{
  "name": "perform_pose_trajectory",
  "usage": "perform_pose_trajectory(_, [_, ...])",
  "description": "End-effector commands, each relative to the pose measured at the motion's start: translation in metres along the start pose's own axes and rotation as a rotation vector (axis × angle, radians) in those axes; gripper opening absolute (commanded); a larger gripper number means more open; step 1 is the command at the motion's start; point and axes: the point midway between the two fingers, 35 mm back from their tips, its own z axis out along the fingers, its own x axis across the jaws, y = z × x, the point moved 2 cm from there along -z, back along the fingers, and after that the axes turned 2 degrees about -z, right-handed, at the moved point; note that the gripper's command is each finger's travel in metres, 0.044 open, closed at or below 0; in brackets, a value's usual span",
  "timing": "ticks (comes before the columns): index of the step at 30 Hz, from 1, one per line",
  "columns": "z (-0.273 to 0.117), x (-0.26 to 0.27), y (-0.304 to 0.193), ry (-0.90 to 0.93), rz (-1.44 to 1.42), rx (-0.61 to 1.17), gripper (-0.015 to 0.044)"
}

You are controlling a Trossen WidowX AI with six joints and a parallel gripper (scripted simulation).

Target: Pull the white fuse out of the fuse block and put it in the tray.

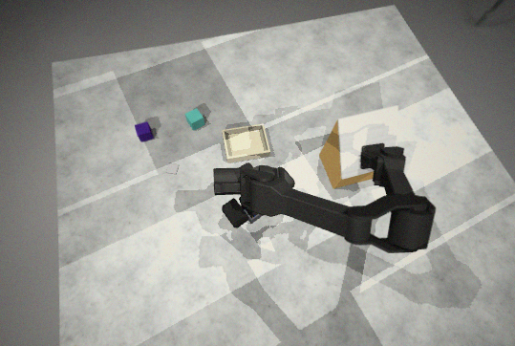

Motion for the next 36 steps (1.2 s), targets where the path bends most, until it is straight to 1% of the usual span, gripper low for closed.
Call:
perform_pose_trajectory(1, [0.0015,-0.0004,-0.0003,0.001,0.004,0.004,0.0067])
perform_pose_trajectory(19, [0.0106,-0.0005,-0.0004,0.001,0.004,0.004,0.0067])
perform_pose_trajectory(29, [0.0096,0.0004,0.0,0.001,-0.001,0.0,0.0])
perform_pose_trajectory(36, [0.0084,0.0004,0.0,0.001,-0.001,0.0,0.0])
